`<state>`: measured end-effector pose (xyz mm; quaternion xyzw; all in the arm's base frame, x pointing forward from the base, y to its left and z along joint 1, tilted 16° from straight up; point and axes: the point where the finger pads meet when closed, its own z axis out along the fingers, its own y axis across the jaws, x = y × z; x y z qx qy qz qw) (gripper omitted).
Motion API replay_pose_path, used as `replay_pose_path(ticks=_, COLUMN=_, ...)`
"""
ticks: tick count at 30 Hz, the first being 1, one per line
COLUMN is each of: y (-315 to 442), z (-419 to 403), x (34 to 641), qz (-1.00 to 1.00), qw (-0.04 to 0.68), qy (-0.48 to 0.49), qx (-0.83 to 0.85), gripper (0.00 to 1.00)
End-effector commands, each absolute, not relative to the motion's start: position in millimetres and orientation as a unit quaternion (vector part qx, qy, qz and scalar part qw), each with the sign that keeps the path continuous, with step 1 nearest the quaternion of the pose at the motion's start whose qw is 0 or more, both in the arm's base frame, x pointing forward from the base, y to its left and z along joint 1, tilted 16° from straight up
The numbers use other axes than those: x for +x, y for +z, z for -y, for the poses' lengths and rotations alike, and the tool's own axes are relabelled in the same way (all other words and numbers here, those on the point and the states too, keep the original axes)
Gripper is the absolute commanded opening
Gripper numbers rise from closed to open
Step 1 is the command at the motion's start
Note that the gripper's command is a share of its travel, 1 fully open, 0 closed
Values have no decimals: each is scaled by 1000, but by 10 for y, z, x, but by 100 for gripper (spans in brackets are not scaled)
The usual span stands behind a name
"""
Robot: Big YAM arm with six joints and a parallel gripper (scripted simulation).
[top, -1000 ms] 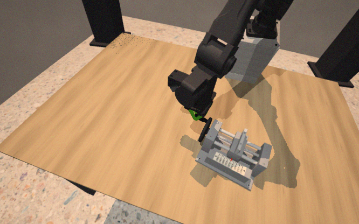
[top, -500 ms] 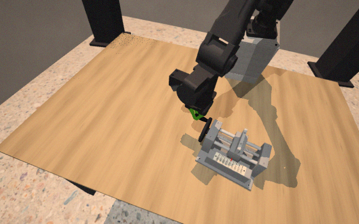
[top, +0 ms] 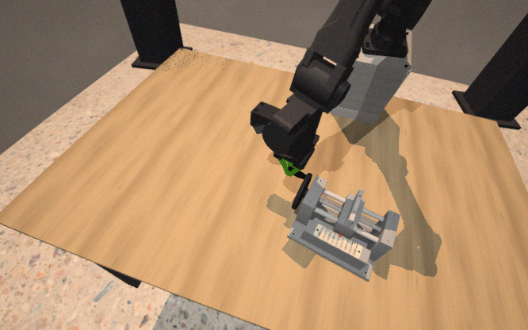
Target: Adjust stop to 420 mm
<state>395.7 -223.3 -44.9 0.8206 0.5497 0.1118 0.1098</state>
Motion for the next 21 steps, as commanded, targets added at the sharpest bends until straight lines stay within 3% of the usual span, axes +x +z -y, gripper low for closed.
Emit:
replay_pose_path(ticks=1, y=-630, z=2186, x=3802, qz=-553, qw=94, qy=105, qx=821, gripper=6)
replay_pose_path(ticks=21, y=-806, z=2111, x=3838, qz=-558, qw=90, qy=103, qx=819, gripper=6)
